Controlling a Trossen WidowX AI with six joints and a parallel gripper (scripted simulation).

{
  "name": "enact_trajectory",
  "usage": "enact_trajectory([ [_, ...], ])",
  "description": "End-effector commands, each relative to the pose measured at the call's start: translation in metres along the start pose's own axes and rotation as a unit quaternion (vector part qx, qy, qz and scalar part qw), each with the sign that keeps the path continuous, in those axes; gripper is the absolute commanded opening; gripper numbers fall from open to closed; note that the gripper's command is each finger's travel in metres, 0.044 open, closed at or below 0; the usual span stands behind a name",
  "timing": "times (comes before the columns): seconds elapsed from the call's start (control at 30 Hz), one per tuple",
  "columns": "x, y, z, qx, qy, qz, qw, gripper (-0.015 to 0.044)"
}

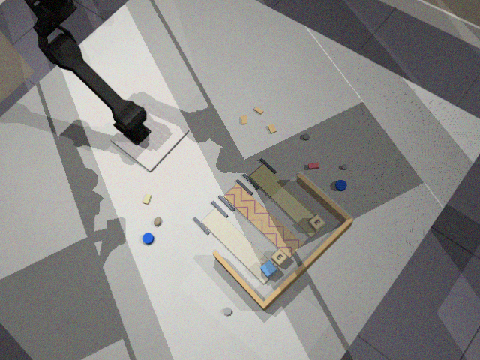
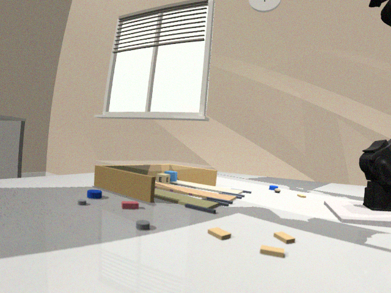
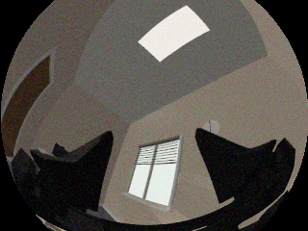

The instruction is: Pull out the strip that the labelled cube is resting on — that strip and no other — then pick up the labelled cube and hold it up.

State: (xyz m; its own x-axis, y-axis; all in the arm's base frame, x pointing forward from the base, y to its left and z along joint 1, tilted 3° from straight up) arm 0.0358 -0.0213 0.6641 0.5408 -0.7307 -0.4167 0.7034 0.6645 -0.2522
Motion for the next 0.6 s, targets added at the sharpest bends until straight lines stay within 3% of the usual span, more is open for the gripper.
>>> enact_trajectory([
  [0.0, 0.044, 0.058, 0.002, -0.082, 0.059, 0.032, 0.994, 0.0400],
  [0.27, 0.126, 0.154, -0.026, -0.211, 0.190, 0.097, 0.954, 0.0400],
  [0.57, 0.211, 0.245, -0.101, -0.322, 0.365, 0.162, 0.858, 0.0400],
])
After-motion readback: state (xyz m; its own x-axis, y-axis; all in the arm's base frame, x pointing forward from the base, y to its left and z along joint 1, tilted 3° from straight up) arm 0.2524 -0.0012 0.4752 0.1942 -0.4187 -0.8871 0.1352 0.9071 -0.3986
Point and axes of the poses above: the point midway between the two fingers, 35 mm back from their tips, its own z axis out along the fingers, its own y axis across the jaws, x = y × z, the point moved 2 cm from there along -z, back along the fingers, and after that the axes turned 4 degrees about -z, right-handed, at the moved point
